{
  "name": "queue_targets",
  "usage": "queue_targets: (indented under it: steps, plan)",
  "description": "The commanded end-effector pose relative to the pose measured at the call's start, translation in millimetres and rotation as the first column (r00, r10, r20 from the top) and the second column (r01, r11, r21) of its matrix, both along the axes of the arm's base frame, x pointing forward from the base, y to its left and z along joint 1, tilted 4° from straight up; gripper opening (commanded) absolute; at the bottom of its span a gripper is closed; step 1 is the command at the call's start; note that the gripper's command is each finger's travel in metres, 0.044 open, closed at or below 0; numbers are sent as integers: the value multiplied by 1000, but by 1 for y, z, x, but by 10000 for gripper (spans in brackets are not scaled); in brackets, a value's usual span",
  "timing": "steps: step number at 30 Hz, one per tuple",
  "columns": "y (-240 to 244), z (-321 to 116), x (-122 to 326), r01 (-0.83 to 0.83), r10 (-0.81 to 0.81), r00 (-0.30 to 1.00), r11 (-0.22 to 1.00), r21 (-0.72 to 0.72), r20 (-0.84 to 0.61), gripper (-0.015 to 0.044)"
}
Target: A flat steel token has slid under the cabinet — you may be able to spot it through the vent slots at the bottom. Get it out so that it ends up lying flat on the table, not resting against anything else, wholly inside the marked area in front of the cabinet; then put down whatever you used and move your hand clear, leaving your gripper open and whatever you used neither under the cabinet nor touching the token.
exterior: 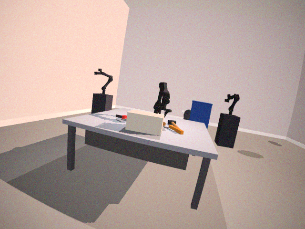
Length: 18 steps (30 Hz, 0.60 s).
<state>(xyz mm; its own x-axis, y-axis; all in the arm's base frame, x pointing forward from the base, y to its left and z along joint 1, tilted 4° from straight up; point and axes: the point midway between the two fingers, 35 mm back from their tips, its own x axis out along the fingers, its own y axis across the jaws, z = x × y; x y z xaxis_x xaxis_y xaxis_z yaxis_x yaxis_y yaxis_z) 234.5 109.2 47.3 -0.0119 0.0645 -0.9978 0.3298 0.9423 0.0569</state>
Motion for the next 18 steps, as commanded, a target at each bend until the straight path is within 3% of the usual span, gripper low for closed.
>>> queue_targets:
  steps: [1, 18]
  plan:
    - [0, 0, 0, 35, -35, 999, 999, -2, -6, 270]
    - [0, 0, 0, 169, -169, 986, 986, -4, -14, 270]
